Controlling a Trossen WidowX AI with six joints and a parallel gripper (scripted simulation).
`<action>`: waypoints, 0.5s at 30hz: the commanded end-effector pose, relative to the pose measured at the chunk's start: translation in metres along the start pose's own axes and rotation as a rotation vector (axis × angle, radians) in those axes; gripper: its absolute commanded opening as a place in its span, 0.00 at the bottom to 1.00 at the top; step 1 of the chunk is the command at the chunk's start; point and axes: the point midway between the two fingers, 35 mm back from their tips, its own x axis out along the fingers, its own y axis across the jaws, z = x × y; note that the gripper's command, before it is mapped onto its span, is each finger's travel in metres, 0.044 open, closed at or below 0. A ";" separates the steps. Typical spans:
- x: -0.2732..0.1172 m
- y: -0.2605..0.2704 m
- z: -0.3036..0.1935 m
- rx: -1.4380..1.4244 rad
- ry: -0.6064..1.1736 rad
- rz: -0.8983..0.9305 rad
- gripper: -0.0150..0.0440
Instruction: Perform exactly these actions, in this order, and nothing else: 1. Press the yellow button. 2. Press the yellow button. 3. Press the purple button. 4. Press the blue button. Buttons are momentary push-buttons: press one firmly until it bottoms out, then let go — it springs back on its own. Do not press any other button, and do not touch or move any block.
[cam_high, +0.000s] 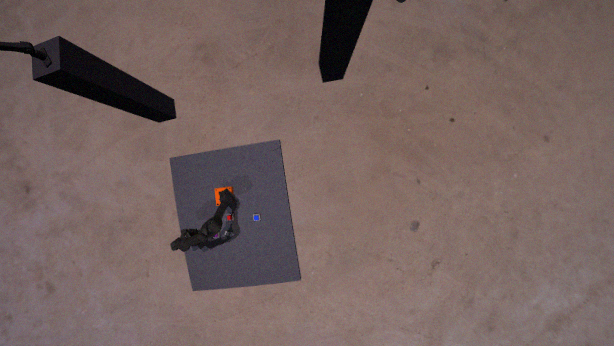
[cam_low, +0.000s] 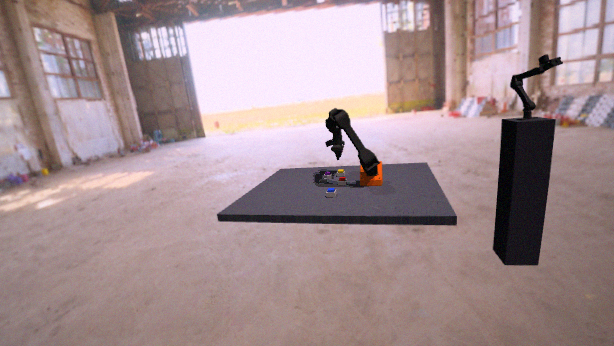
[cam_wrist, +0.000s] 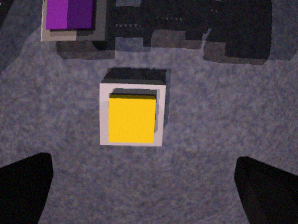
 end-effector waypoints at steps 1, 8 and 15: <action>0.048 0.005 -0.004 0.007 0.015 0.032 0.67; 0.051 0.005 -0.005 0.007 0.015 0.032 0.35; 0.051 0.005 -0.005 0.007 0.015 0.032 0.29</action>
